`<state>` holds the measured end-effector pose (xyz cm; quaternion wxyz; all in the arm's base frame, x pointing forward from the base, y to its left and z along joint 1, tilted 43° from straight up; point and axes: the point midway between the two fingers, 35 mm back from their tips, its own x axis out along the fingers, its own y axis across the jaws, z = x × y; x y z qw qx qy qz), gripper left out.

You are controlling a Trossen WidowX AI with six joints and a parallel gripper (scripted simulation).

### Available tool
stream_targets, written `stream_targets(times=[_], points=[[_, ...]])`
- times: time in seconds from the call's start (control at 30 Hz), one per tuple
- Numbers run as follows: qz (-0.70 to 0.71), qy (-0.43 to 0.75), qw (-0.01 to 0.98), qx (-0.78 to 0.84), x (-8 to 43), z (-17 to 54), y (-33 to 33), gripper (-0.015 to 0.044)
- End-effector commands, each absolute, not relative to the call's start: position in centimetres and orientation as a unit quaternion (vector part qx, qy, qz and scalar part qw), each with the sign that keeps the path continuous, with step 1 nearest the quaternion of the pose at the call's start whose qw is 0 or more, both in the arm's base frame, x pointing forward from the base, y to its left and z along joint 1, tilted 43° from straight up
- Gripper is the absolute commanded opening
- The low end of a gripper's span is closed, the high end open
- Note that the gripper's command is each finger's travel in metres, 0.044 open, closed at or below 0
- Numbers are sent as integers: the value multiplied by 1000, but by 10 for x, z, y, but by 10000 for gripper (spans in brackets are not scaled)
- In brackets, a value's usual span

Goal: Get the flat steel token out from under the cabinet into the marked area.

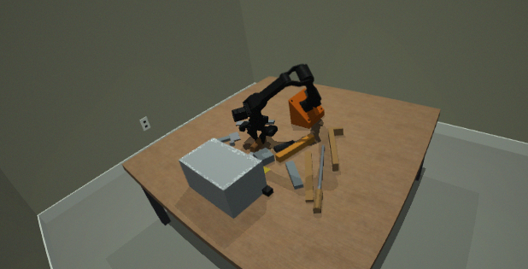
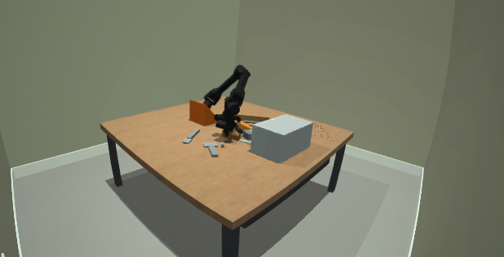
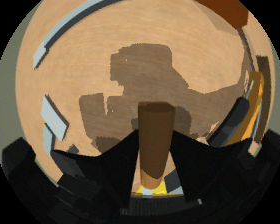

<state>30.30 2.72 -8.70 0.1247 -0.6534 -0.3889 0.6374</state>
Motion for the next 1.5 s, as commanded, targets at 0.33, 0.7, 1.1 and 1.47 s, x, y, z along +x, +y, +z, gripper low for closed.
stream_targets(times=[0.33,0.7,1.1,1.47], points=[[638,-389,126,-652,284,-91,20,0],[639,-389,126,-652,269,-94,14,0],[639,-389,125,-652,251,-98,7,0],[639,-388,125,-652,237,-102,1,0]])
